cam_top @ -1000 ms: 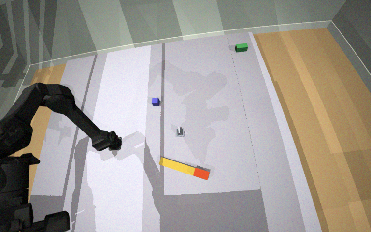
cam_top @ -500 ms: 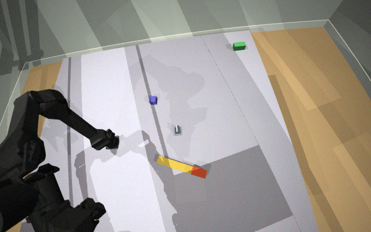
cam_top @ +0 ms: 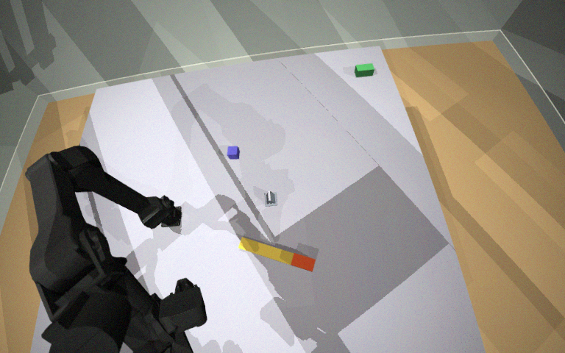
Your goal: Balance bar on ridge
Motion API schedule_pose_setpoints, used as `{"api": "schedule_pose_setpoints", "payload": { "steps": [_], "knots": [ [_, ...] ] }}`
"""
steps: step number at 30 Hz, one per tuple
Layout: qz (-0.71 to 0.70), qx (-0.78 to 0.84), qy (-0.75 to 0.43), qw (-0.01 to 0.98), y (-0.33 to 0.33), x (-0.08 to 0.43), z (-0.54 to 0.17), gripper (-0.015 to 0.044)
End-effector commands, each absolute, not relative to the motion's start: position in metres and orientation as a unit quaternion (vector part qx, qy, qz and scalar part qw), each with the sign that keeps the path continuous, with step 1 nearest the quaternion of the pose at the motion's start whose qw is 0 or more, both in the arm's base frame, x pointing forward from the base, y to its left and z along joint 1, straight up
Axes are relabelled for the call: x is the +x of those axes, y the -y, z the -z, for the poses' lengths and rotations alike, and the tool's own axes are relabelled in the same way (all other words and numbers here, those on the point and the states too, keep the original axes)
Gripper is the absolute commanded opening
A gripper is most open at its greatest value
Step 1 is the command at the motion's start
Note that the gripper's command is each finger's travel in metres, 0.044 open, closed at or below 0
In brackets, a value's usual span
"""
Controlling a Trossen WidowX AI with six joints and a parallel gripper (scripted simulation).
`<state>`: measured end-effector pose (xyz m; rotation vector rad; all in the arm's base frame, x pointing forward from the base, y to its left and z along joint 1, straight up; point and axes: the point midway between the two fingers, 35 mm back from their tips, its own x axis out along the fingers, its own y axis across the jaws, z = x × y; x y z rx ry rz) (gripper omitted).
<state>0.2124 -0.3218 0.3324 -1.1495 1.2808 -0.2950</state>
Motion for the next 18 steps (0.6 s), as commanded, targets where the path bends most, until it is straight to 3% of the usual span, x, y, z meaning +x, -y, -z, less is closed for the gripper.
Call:
{"api": "schedule_pose_setpoints", "payload": {
  "steps": [1, 18],
  "knots": [
    [0.053, -0.542, -0.565, 0.62, 0.314, 0.231, -0.316, 0.0315],
    [-0.257, -0.666, -0.51, 0.48, 0.265, 0.288, -0.247, 0.0315]
  ]
}}
